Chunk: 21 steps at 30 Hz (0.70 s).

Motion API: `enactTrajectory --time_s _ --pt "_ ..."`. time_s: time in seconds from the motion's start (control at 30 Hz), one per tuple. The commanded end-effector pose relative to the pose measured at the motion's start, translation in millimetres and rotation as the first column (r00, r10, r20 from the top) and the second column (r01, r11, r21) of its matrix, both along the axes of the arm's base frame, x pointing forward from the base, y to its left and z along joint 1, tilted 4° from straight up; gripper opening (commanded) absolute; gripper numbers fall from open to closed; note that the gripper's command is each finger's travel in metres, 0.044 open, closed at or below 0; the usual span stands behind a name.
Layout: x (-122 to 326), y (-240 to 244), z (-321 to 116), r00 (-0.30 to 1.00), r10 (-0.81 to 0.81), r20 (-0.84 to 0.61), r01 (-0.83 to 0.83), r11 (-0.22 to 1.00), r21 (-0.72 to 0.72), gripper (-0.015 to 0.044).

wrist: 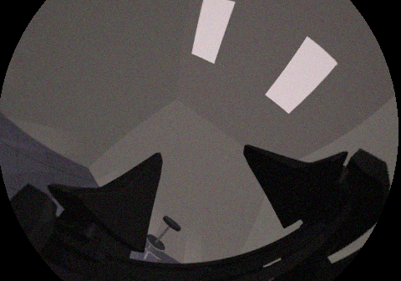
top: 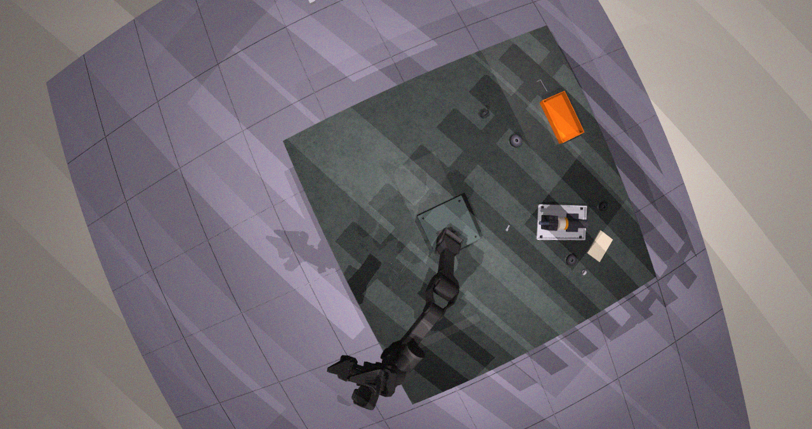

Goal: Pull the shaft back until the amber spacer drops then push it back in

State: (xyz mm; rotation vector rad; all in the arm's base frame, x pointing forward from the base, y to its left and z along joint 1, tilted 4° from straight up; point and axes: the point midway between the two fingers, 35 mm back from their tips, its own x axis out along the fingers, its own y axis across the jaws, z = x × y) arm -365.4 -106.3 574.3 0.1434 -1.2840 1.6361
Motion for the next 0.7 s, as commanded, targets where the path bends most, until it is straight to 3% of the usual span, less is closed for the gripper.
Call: enactTrajectory --time_s 0.0,0.37,0.67 --pt "0 -1 0 1.000 0.004 0.000 -0.004 1.000 0.001 0.0426" --pt "0 -91 -5 0.953 0.302 0.035 -0.304 0.951 0.063 0.0440" --pt "40 -218 -23 0.731 0.670 0.125 -0.682 0.724 0.104 0.0440"
